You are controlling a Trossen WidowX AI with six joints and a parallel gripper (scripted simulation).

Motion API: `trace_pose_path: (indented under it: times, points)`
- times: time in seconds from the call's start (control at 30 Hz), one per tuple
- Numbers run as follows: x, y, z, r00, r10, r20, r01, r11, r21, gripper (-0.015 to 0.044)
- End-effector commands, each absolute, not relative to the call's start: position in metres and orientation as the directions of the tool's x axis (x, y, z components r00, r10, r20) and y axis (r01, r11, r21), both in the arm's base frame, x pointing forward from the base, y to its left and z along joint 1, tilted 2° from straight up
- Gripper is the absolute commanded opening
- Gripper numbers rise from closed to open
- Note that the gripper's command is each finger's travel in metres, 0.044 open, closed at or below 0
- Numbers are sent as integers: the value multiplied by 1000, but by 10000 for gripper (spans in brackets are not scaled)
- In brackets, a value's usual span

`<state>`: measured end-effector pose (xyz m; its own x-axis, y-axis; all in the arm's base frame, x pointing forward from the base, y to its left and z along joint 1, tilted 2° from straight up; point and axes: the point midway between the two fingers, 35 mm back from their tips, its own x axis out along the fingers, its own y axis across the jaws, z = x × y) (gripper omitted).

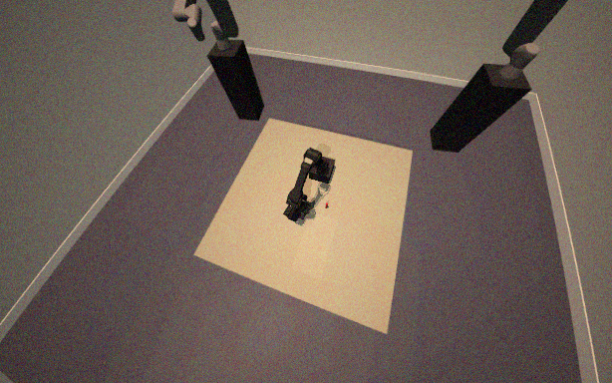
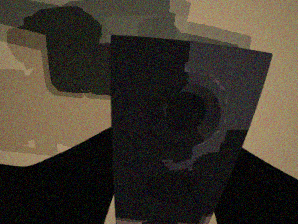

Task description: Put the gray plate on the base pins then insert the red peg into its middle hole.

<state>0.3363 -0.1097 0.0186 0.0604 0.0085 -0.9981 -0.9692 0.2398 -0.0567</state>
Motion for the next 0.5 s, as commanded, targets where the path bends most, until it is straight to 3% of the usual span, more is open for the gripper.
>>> trace_pose_path:
  times: [0.0, 0.47]
  points:
    - [331, -120, 10, 53, 14, -998, -974, 222, -49, 0]
    - [328, -127, 6, 53, 14, -998, -976, 211, -49, 0]
